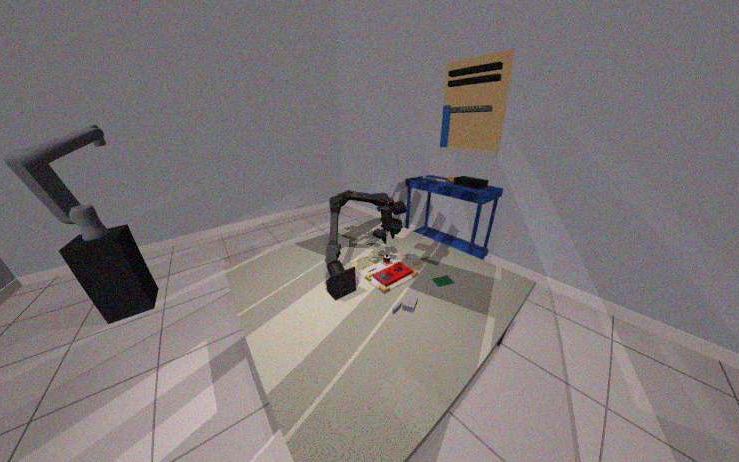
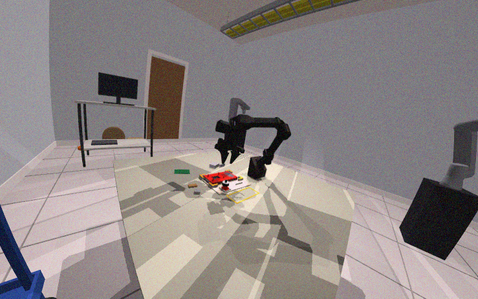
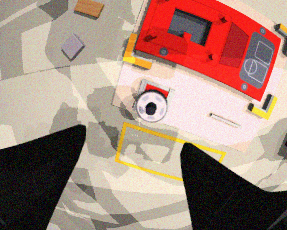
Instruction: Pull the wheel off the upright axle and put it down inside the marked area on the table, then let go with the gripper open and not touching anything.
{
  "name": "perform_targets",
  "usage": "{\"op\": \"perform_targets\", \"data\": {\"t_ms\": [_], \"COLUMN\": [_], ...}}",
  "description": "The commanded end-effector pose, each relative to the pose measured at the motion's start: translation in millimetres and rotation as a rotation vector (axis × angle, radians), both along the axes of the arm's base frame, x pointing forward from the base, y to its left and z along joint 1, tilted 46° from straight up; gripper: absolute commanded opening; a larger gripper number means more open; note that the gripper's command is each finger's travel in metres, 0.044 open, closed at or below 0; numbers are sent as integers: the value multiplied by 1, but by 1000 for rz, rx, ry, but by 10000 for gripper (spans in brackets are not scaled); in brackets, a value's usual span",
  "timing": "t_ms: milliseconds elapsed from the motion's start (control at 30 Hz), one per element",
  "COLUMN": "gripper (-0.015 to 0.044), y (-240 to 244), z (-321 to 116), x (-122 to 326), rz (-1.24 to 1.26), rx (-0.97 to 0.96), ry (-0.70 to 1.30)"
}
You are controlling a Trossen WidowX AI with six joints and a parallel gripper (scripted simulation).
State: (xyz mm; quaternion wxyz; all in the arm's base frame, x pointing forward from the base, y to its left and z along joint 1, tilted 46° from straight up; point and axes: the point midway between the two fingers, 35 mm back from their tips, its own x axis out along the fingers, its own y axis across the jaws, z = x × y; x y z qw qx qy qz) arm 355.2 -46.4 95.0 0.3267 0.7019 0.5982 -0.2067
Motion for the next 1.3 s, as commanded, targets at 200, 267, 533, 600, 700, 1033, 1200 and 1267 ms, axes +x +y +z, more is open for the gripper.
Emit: {"op": "perform_targets", "data": {"t_ms": [200, 267, 533, 600, 700, 1033, 1200, 1267], "gripper": [300, 300, 300, 300, 300, 300, 247, 215], "y": [45, 42, 45, 53, 66, 92, 89, 89], "z": [-16, -19, -30, -38, -51, -74, -72, -72], "x": [2, 3, 7, 8, 9, 7, 8, 8], "rz": [58, 58, 58, 58, 58, 59, 59, 59], "rx": [10, 10, 8, 8, 8, 12, 7, 7], "ry": [161, 161, 160, 160, 160, 160, 157, 157]}}
